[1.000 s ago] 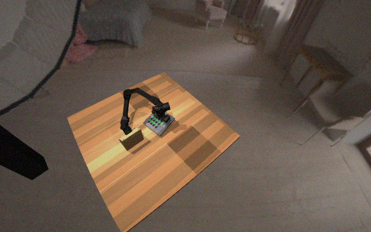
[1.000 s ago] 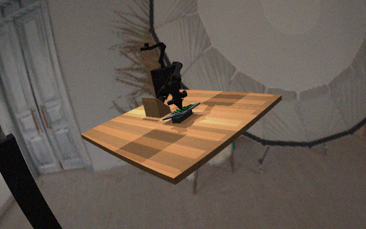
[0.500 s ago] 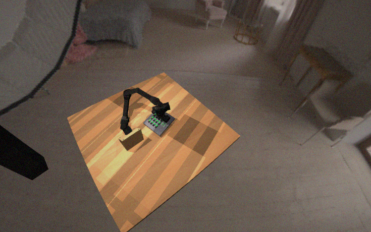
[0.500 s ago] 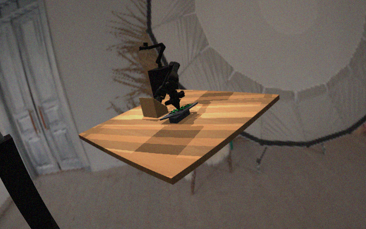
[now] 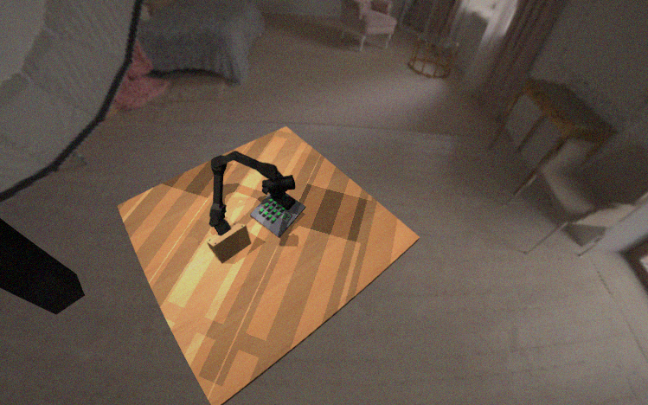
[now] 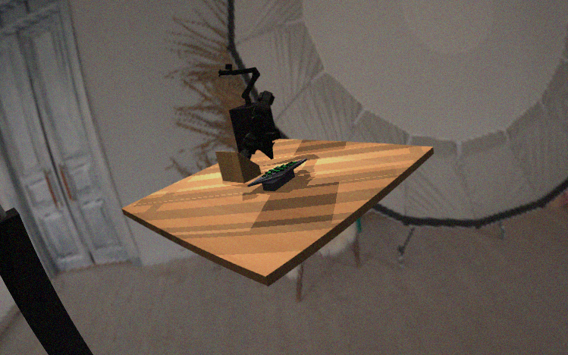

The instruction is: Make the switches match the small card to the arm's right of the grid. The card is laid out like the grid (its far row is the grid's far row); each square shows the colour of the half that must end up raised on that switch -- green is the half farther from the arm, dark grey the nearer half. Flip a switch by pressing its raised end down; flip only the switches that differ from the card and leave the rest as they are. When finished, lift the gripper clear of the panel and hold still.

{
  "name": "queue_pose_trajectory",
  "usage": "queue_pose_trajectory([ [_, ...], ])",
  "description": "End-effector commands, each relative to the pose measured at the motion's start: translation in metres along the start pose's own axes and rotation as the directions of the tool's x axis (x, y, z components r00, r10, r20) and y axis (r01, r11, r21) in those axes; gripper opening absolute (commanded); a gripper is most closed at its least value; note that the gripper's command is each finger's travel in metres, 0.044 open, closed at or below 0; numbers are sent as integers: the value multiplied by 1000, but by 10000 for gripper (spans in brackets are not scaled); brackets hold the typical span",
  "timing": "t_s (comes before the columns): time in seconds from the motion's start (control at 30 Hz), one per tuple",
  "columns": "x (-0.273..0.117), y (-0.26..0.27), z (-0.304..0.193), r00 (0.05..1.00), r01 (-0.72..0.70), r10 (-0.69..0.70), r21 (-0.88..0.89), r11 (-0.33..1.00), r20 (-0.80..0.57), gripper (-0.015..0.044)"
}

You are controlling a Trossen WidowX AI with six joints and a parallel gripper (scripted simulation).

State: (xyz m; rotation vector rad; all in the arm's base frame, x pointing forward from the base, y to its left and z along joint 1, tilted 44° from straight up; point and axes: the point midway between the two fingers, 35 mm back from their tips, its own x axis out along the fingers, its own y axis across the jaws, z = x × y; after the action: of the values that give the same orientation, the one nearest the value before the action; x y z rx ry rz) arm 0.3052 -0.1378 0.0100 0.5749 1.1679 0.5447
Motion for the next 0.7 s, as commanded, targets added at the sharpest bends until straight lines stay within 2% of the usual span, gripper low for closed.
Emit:
queue_pose_trajectory([
  [0.0,-4,6,-2,1000,-4,4,-13,1000,-13,0],
  [0.3,-5,65,-59,1000,-6,6,-9,1000,-16,0],
  [0.47,-2,67,-60,1000,-7,7,-10,1000,-14,0],
  [0.6,29,67,-61,1000,-8,8,-10,1000,10,0],
  [0.67,31,67,-61,1000,-8,8,-10,1000,12,0],
])
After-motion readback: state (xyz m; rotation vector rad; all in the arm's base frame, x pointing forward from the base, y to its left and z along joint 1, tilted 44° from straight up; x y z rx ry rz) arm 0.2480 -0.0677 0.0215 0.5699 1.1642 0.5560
